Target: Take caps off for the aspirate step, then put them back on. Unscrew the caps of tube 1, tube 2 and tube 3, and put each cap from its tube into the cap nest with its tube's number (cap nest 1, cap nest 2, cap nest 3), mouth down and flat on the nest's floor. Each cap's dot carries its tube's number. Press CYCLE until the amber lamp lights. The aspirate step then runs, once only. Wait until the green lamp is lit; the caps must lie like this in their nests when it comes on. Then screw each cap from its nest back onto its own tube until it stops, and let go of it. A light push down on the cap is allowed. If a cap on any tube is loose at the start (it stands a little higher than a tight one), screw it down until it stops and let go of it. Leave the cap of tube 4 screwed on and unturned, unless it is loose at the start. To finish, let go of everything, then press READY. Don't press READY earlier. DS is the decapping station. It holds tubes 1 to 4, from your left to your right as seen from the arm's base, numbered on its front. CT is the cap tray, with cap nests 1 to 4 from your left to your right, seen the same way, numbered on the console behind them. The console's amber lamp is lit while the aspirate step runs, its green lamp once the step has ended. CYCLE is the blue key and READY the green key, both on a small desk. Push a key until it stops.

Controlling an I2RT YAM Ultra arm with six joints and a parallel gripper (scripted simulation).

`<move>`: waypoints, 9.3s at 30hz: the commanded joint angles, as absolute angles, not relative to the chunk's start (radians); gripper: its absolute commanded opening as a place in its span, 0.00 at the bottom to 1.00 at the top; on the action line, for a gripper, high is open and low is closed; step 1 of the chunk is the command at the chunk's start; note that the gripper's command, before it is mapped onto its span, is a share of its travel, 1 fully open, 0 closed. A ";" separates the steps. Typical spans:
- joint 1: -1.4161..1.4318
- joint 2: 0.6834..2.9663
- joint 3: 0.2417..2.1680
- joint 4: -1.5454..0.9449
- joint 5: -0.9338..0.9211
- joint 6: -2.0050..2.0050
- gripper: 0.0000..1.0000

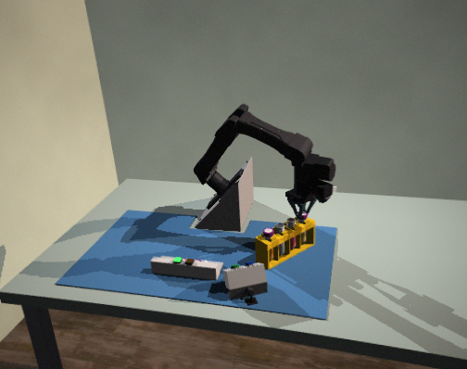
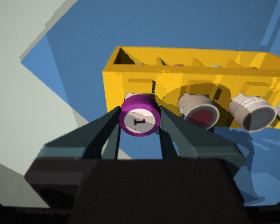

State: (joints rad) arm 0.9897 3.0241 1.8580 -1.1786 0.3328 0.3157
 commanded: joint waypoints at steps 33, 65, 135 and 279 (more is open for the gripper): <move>0.994 3.013 1.867 -1.178 0.332 -0.165 0.49; 0.993 3.020 1.880 -1.183 0.332 -1.286 0.49; 0.993 3.013 1.865 -1.175 0.332 -0.194 0.00; 0.991 3.011 1.863 -1.175 0.333 -0.825 0.00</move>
